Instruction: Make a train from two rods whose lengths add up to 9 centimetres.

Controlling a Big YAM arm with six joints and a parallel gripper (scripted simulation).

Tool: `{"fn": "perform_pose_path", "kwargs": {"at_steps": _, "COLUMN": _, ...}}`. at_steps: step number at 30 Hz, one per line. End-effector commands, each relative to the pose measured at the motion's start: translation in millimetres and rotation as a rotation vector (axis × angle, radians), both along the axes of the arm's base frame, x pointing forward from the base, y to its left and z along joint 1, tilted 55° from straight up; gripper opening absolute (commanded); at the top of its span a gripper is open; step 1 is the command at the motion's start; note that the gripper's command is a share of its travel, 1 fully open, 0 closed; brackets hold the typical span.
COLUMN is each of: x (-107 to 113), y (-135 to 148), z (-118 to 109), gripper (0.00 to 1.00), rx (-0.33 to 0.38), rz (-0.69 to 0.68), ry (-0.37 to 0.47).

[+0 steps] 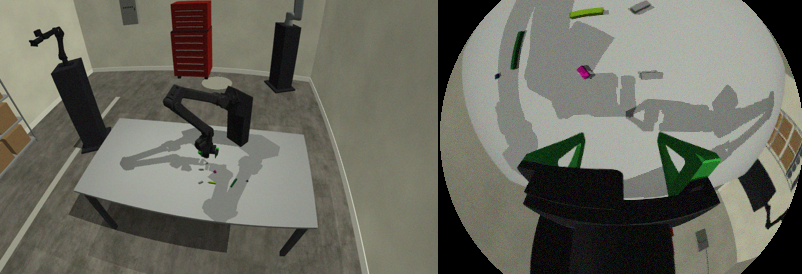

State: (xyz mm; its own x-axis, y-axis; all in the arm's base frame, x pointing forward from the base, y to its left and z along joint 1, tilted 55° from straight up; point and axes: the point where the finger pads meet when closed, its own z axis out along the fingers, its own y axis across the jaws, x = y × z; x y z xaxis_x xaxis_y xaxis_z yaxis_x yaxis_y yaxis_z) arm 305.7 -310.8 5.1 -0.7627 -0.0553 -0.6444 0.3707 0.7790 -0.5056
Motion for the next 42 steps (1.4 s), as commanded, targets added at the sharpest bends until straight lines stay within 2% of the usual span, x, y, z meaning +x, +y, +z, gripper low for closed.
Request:
{"fn": "perform_pose_path", "kwargs": {"at_steps": 1, "x": -2.5, "y": 1.8, "z": 3.7, "gripper": 1.00, "rx": -0.005, "rz": -0.003, "ry": -0.016}}
{"fn": "perform_pose_path", "kwargs": {"at_steps": 32, "x": -2.5, "y": 1.8, "z": 3.7, "gripper": 1.00, "rx": -0.005, "rz": -0.003, "ry": -0.016}}
{"fn": "perform_pose_path", "kwargs": {"at_steps": 34, "x": 13.0, "y": 1.2, "z": 13.6, "gripper": 1.00, "rx": -0.006, "rz": 0.005, "ry": -0.021}}
{"fn": "perform_pose_path", "kwargs": {"at_steps": 36, "x": 13.0, "y": 1.2, "z": 13.6, "gripper": 1.00, "rx": -0.006, "rz": 0.005, "ry": -0.021}}
{"fn": "perform_pose_path", "kwargs": {"at_steps": 39, "x": 63.2, "y": 2.4, "z": 54.1, "gripper": 1.00, "rx": -0.006, "rz": 0.006, "ry": -0.024}}
{"fn": "perform_pose_path", "kwargs": {"at_steps": 40, "x": 63.2, "y": 2.4, "z": 54.1, "gripper": 1.00, "rx": -0.006, "rz": 0.006, "ry": -0.024}}
{"fn": "perform_pose_path", "kwargs": {"at_steps": 41, "x": 80.0, "y": 5.8, "z": 71.2, "gripper": 1.00, "rx": -0.007, "rz": 0.007, "ry": -0.026}}
{"fn": "perform_pose_path", "kwargs": {"at_steps": 42, "x": 80.0, "y": 5.8, "z": 71.2, "gripper": 1.00, "rx": -0.007, "rz": 0.007, "ry": -0.026}}
